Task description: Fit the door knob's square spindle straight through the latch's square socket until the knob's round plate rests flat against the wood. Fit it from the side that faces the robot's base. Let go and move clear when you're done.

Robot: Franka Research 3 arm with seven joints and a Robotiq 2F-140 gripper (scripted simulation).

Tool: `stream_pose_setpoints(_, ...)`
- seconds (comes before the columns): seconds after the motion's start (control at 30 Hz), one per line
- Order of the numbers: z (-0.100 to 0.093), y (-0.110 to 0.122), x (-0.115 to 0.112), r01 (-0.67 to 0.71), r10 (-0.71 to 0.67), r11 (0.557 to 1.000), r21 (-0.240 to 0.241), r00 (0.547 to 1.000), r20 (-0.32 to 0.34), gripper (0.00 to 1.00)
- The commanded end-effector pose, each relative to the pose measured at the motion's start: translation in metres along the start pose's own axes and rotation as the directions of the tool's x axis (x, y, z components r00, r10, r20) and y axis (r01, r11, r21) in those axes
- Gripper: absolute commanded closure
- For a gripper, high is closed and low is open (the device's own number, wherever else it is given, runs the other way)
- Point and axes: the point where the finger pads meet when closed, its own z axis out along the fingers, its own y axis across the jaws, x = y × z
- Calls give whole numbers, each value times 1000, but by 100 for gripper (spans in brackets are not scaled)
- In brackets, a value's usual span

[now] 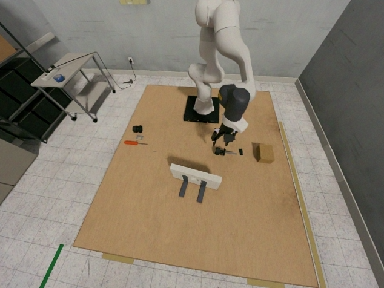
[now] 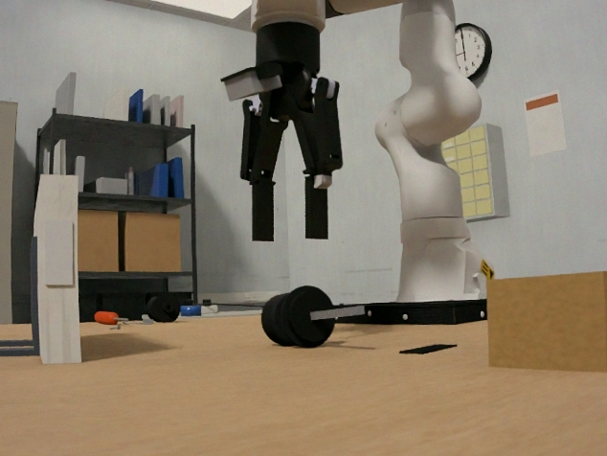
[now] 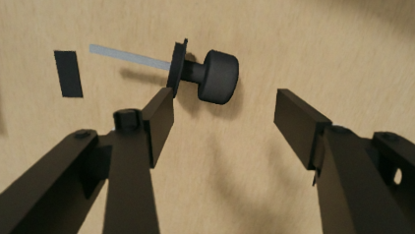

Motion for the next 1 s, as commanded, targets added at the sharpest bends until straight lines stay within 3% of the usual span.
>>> stream_pose_setpoints(0.0,1,0,3,274,-273,961,30,962,-22,43)
stream_pose_setpoints(0.2,6,0,3,429,-429,903,13,903,-23,43)
stream_pose_setpoints(0.43,10,0,3,592,-591,806,9,806,-26,43)
stream_pose_setpoints(0.5,10,0,3,592,-591,806,9,806,-26,43)
stream_pose_setpoints(0.53,10,0,3,648,-648,762,6,762,-27,43)
stream_pose_setpoints(0.97,22,-1,3,870,-870,493,-8,492,-28,43)
